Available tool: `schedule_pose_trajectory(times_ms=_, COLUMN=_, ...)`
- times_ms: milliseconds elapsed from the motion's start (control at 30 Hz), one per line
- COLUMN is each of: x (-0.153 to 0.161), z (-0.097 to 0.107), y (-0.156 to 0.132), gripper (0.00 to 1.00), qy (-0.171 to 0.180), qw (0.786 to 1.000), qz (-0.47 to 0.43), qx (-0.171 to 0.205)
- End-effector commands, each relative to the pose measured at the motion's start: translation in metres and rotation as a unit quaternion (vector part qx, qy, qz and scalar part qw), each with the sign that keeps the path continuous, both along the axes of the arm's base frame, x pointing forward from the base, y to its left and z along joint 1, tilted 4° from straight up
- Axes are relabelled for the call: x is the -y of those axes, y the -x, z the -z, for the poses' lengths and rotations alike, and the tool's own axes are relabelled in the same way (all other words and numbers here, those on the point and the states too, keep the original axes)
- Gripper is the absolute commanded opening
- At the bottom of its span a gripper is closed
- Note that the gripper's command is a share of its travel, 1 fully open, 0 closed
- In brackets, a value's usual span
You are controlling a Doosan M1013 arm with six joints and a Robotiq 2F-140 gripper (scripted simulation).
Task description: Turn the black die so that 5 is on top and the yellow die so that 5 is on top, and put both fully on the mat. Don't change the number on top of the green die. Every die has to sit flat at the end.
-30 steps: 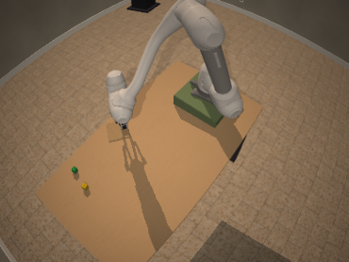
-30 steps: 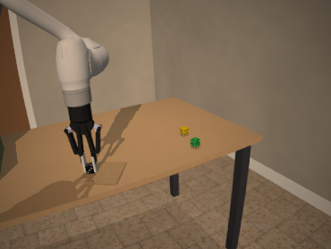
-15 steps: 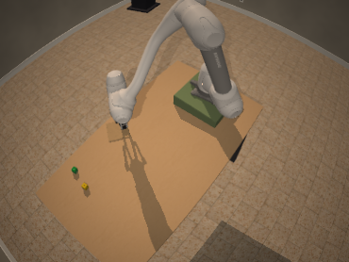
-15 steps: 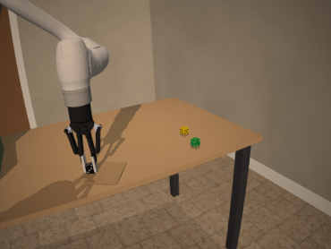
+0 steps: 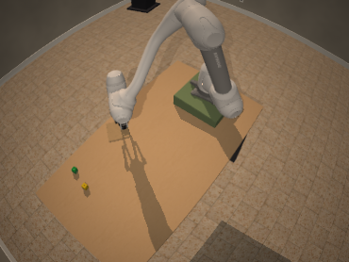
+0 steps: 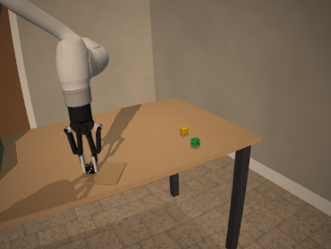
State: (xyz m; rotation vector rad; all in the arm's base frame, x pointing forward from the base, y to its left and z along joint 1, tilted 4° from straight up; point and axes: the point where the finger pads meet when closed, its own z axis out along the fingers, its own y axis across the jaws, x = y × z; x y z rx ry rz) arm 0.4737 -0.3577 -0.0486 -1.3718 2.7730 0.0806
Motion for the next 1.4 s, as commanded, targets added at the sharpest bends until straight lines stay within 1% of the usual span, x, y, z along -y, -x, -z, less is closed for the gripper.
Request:
schedule_pose_trajectory(times_ms=0, x=-0.003, z=0.001, y=-0.003, gripper=0.31, qy=-0.001, qw=1.0, qz=-0.002, qx=0.002)
schedule_pose_trajectory(times_ms=33, x=-0.003, z=0.001, y=-0.003, gripper=0.33, qy=-0.001, qw=1.0, qz=-0.002, qx=0.002)
schedule_pose_trajectory(times_ms=100, x=-0.003, z=0.001, y=-0.003, gripper=0.33, qy=-0.001, qw=1.0, qz=-0.002, qx=0.002)
schedule_pose_trajectory(times_ms=133, x=-0.003, z=0.001, y=-0.003, gripper=0.35, qy=-0.001, qw=1.0, qz=-0.002, qx=0.002)
schedule_pose_trajectory(times_ms=533, x=-0.003, z=0.001, y=-0.003, gripper=0.35, qy=-0.001, qw=1.0, qz=-0.002, qx=0.002)
schedule_pose_trajectory(times_ms=667, x=-0.002, z=-0.003, y=-0.003, gripper=0.35, qy=-0.001, qw=1.0, qz=-0.002, qx=0.002)
schedule_pose_trajectory(times_ms=767, x=-0.002, z=-0.012, y=-0.003, gripper=0.35, qy=-0.001, qw=1.0, qz=-0.002, qx=0.002)
schedule_pose_trajectory(times_ms=867, x=-0.001, z=-0.025, y=-0.003, gripper=0.35, qy=-0.001, qw=1.0, qz=-0.002, qx=0.002)
schedule_pose_trajectory(times_ms=933, x=-0.001, z=-0.025, y=-0.003, gripper=0.35, qy=-0.001, qw=1.0, qz=-0.002, qx=0.002)
schedule_pose_trajectory(times_ms=1200, x=0.002, z=-0.068, y=-0.002, gripper=0.35, qy=-0.001, qw=1.0, qz=-0.002, qx=0.002)
schedule_pose_trajectory(times_ms=1367, x=0.003, z=-0.085, y=-0.001, gripper=0.35, qy=-0.001, qw=1.0, qz=-0.002, qx=0.002)
